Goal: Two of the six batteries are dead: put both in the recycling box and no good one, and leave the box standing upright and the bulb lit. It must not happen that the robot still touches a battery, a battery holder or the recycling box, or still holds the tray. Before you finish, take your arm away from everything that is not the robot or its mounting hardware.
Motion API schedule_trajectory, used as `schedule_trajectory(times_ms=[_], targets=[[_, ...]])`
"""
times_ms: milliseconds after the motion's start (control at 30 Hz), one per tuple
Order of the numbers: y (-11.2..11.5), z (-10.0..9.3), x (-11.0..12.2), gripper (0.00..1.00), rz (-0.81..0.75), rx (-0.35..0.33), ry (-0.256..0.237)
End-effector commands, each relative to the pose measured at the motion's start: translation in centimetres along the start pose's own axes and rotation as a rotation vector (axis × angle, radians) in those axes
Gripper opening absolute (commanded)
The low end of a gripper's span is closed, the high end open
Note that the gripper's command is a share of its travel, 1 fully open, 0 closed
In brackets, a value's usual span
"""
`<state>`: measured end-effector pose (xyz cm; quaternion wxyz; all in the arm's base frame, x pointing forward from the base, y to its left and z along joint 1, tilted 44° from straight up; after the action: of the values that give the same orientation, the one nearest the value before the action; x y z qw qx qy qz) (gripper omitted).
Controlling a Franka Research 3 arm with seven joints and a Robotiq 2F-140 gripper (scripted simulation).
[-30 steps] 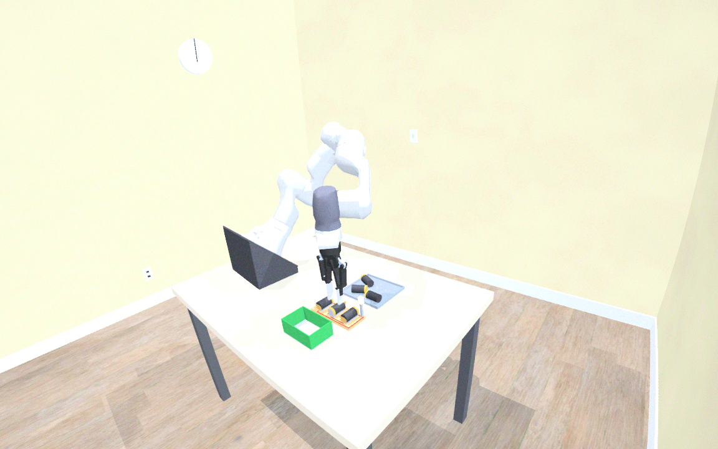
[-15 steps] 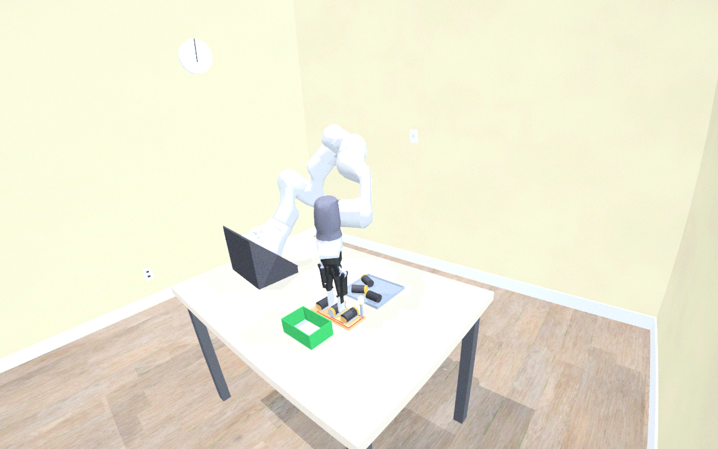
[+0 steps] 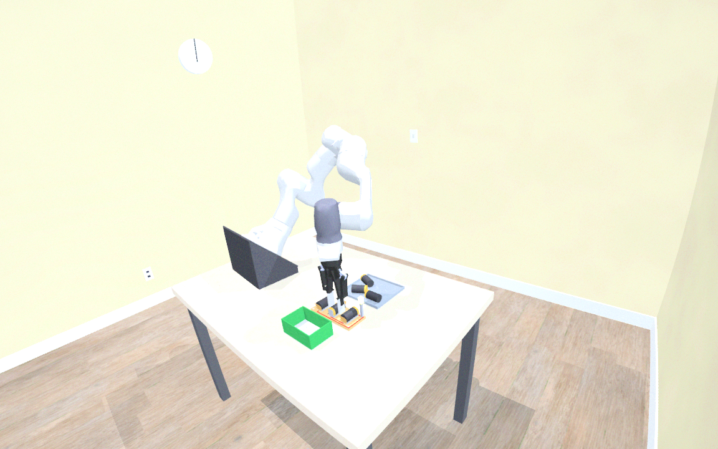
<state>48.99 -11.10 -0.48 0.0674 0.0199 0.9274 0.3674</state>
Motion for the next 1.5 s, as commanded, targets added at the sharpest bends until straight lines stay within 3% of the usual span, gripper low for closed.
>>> schedule_trajectory(times_ms=[0, 33, 67, 1133, 1467], targets=[[0.0, 0.1, -0.1, 0.29, -0.005, 0.002, -0.004], [0.0, 0.1, -0.1, 0.29, -0.005, 0.002, -0.004], [0.0, 0.1, -0.1, 0.16, -0.005, 0.002, -0.004], [0.0, 0.0, -0.1, 0.16, -0.005, 0.002, -0.004], [0.0, -3.7, -0.1, 0.16, -0.005, 0.002, -0.004]])
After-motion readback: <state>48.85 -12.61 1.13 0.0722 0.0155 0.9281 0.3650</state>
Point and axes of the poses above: the point where the finger pads meet when closed, its own z axis out along the fingers, its own x axis across the jaws, y = z × x, the point moved 7 cm from there along -z, back along the fingers, and after that the axes turned 5 degrees about -z, right-handed, at the moved point
